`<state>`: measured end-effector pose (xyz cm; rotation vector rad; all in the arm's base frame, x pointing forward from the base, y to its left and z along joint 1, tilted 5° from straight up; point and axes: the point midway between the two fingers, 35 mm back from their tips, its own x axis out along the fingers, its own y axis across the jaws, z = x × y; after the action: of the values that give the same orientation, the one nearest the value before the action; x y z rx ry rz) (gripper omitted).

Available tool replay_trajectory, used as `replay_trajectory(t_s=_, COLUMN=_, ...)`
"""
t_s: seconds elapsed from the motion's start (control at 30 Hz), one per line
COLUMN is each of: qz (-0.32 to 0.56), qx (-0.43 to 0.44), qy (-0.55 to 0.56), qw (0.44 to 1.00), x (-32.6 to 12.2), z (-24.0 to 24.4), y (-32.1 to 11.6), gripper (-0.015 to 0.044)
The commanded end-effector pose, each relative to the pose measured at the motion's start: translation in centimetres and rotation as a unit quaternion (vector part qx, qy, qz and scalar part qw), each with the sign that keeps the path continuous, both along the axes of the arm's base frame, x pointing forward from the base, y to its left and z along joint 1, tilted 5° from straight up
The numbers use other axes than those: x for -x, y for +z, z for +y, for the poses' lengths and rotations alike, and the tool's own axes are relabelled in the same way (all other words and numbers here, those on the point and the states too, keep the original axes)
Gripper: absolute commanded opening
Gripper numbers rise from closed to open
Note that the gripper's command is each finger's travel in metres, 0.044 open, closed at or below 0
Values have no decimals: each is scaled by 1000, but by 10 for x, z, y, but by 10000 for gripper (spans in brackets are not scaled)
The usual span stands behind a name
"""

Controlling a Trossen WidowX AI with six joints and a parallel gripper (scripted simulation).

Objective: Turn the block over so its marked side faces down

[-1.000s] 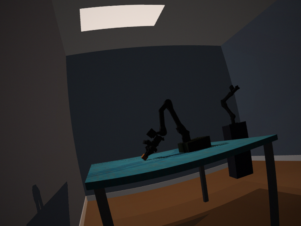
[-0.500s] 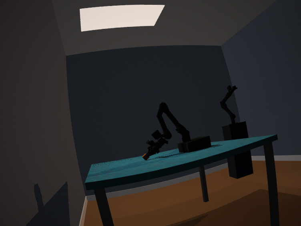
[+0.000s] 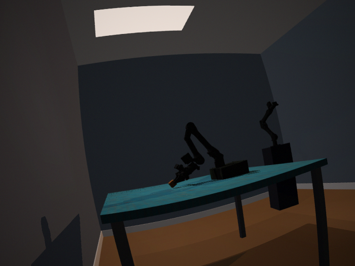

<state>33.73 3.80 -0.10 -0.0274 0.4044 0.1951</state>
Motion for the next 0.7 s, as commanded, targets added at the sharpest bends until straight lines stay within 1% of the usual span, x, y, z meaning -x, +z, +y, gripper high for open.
replay_trajectory(t_s=0.0, qz=-2, qx=-2, qy=0, qw=1000, x=0, z=0, y=1, gripper=0)
replay_trajectory(t_s=0.13, qz=-2, qx=-2, qy=0, qw=1000, x=0, z=0, y=1, gripper=0)
replay_trajectory(t_s=0.67, qz=-2, qx=-2, qy=0, qw=1000, x=0, z=0, y=1, gripper=420)
